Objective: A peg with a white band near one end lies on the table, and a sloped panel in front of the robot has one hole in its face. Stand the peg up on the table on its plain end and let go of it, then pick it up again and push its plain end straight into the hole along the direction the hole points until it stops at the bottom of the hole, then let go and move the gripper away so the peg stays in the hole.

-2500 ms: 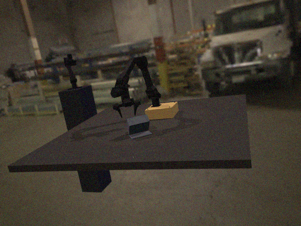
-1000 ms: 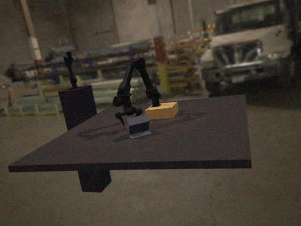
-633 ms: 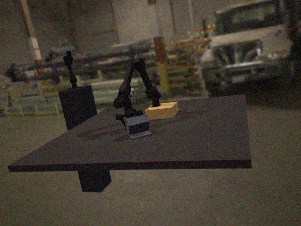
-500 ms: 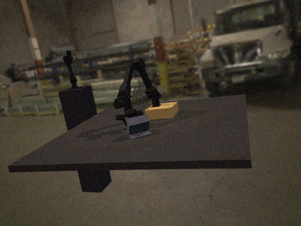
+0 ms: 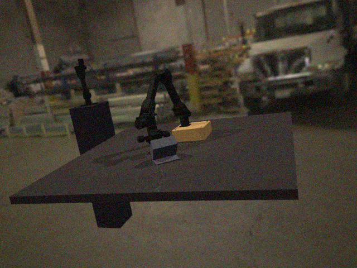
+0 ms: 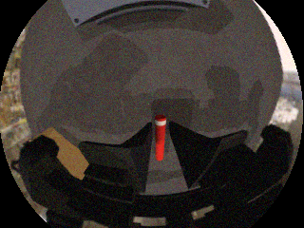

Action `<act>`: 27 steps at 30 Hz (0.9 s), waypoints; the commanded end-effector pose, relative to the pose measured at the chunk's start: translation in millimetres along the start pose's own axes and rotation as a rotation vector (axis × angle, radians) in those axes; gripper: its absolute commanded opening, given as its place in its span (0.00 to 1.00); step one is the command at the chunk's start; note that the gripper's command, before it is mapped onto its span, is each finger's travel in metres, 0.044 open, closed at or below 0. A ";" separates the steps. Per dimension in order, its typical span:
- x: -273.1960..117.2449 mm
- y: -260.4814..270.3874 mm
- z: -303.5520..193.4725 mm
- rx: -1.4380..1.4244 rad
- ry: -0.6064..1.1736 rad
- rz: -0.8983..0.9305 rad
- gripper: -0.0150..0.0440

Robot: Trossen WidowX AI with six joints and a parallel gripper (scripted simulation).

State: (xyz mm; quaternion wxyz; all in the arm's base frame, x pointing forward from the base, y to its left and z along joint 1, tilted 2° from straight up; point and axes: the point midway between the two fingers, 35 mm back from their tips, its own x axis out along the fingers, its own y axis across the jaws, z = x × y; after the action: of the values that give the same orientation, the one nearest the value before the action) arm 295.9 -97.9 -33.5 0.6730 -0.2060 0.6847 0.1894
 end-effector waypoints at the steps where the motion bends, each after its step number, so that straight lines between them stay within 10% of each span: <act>1: 0.6 0.4 0.3 0.003 -0.003 0.002 0.42; 27: -7.2 -0.1 -4.6 0.000 -0.111 0.000 0.34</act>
State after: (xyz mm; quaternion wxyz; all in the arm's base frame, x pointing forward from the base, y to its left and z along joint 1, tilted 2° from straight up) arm 295.2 -100.1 -27.4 0.7000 -0.1980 0.6581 0.1939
